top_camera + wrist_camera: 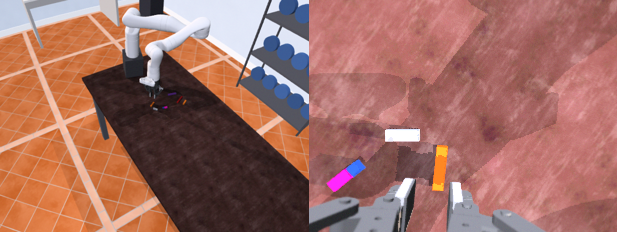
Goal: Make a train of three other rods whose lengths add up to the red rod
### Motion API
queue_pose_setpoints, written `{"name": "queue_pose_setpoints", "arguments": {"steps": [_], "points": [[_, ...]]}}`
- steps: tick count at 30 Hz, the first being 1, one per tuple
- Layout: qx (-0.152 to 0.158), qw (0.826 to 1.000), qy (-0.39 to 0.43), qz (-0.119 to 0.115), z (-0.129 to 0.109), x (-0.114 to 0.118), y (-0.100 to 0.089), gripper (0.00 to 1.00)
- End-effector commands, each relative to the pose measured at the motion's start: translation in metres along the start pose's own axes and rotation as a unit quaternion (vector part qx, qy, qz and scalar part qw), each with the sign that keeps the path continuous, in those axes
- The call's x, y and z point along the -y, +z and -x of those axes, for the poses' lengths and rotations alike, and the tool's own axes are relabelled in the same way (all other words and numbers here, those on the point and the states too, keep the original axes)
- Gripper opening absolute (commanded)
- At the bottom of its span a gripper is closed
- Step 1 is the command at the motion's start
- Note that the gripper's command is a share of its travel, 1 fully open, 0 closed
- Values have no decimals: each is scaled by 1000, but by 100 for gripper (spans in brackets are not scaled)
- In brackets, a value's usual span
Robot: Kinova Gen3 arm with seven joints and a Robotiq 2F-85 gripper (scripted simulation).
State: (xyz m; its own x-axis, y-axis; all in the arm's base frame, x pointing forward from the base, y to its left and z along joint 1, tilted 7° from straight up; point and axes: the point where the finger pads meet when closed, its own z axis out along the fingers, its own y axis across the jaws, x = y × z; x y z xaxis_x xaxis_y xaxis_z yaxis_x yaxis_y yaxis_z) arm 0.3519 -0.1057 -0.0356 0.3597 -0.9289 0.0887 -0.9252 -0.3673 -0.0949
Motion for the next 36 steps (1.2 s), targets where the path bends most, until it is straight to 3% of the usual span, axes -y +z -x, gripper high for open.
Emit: {"name": "queue_pose_setpoints", "arguments": {"steps": [1, 36], "points": [[-3, 1000, 7, 0, -1, -2, 2, 24], [-2, 1000, 5, 0, -1, 1, 42, 24]]}}
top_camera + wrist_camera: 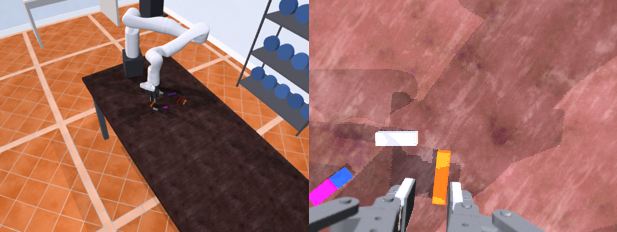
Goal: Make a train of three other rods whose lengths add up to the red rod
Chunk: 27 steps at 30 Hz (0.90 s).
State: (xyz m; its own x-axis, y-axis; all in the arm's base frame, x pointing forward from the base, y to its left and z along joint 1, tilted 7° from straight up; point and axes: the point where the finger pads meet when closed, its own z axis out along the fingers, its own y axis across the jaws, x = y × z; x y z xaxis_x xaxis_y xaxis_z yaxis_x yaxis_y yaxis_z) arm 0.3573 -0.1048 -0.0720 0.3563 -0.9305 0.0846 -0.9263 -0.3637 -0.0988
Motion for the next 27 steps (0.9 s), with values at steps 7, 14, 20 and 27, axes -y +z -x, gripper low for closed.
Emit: {"name": "queue_pose_setpoints", "arguments": {"steps": [7, 14, 20, 27], "points": [[-4, 1000, 3, 2, -4, -1, 11, 24], [-4, 1000, 3, 2, -3, -1, 16, 24], [-4, 1000, 4, 2, -3, -1, 17, 24], [-4, 1000, 4, 2, -3, -1, 17, 24]]}}
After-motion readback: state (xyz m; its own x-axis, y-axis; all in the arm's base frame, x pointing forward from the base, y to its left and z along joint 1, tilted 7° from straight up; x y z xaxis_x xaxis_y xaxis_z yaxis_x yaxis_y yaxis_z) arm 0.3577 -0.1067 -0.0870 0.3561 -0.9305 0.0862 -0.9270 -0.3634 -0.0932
